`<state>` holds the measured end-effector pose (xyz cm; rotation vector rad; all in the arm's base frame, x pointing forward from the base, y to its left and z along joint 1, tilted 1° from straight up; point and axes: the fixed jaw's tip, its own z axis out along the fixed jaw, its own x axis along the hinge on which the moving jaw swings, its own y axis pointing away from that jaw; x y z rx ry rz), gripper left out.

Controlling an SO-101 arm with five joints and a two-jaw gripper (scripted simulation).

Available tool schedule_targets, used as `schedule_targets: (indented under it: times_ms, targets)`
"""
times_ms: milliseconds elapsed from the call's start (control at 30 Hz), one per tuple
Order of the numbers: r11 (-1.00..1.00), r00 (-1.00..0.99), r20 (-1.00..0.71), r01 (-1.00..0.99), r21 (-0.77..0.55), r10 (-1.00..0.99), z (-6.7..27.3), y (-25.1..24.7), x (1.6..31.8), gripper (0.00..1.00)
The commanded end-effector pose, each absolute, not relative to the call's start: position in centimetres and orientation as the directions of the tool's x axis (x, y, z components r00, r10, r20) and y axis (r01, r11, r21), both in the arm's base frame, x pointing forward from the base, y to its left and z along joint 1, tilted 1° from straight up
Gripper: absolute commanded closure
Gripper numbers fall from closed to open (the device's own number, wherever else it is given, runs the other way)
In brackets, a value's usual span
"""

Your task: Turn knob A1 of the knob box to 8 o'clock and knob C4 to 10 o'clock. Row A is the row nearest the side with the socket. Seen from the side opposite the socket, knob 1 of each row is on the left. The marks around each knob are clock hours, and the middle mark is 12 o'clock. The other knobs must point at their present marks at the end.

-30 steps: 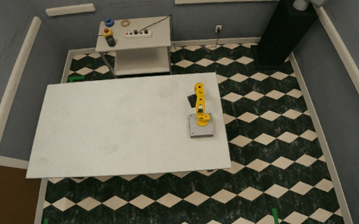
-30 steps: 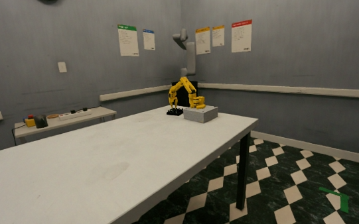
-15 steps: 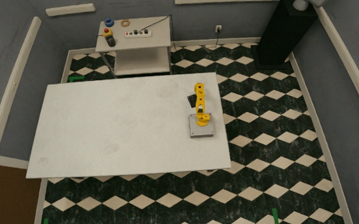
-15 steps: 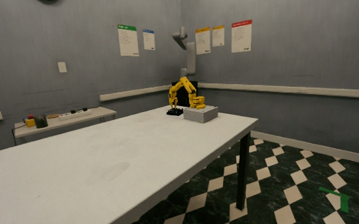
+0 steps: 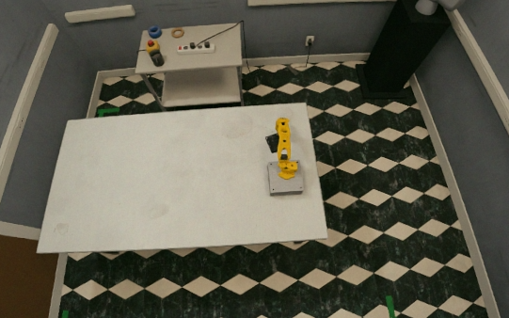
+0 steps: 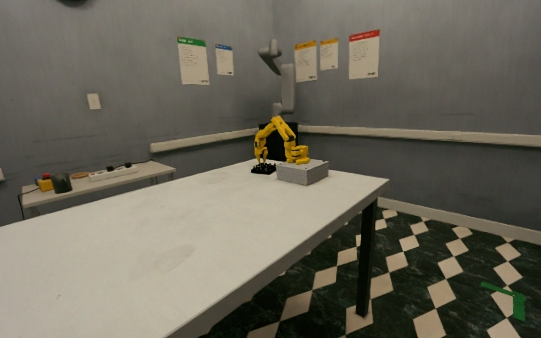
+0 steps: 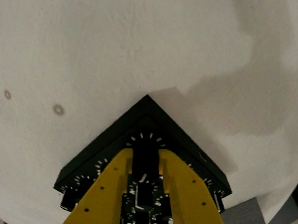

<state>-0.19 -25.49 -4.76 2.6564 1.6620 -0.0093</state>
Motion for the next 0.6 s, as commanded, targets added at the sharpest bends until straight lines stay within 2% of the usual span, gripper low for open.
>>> schedule_targets:
  times_ms: [0, 567]
  targets:
    - [-0.385, 0.385, 0.006, 0.923, -0.002, 0.923, -4.99, -25.03, -0.26, 0.99]
    - [-0.133, 0.133, 0.007, 0.991, -0.001, 0.991, -4.99, -24.88, -0.22, 0.99]
